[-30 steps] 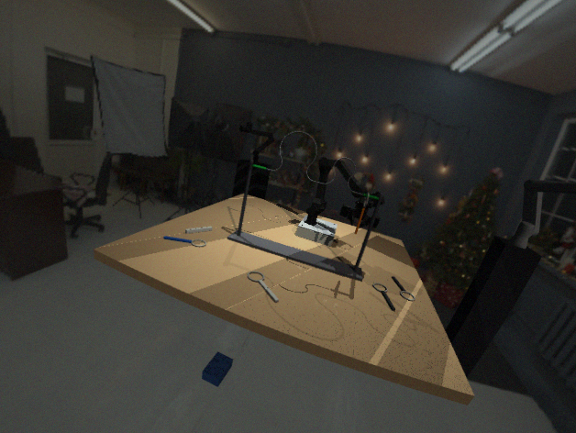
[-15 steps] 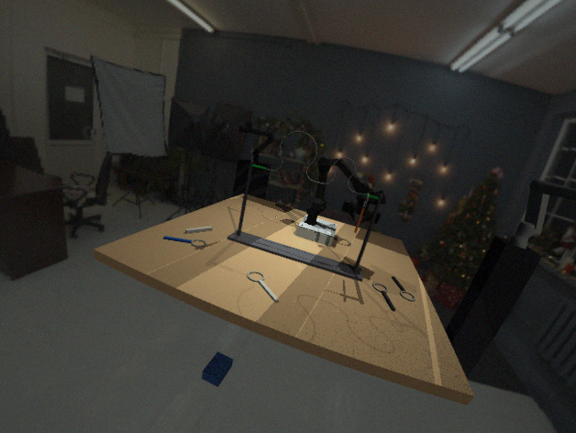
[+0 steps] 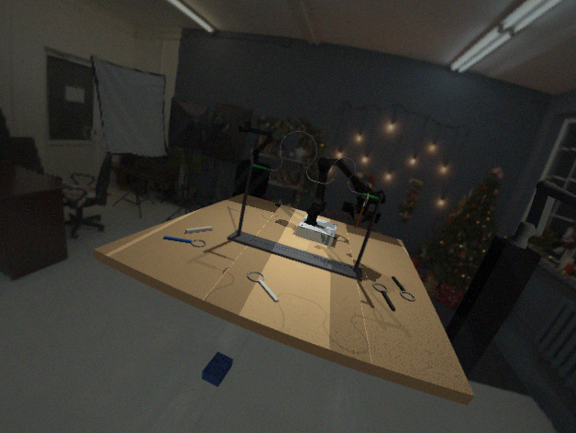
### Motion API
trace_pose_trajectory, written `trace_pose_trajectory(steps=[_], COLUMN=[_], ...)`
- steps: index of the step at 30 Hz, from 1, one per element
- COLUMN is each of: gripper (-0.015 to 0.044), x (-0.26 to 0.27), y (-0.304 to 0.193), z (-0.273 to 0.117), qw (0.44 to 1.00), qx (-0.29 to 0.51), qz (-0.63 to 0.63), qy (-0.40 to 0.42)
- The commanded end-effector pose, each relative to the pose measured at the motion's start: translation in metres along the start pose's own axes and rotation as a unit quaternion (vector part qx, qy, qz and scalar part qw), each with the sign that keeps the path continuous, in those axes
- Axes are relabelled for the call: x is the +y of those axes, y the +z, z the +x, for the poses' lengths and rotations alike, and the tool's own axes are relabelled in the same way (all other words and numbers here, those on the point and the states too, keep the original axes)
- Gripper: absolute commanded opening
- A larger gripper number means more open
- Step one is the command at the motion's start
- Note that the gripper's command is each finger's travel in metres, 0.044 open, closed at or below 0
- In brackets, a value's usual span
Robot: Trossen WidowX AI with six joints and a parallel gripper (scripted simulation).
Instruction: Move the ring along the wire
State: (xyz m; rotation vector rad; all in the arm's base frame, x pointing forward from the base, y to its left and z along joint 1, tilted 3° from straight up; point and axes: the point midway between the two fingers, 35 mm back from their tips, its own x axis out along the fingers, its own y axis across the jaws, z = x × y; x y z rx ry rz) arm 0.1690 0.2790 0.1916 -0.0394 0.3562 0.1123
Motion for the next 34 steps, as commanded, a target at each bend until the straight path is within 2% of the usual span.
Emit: trace_pose_trajectory(steps=[1,6,11,34], gripper=[0.0186,0.0317,0.0440,0.0440], x=[0.000,-0.001,-0.001,-0.001], y=[0.000,0.001,0.001,0.001], z=[-0.002,-0.039,-0.040,-0.040], qw=[1.000,1.000,1.000,1.000], qx=[0.000,-0.002,-0.002,-0.002], qz=[0.000,0.000,-0.001,-0.001], qy=[0.000,0.001,0.001,0.001])
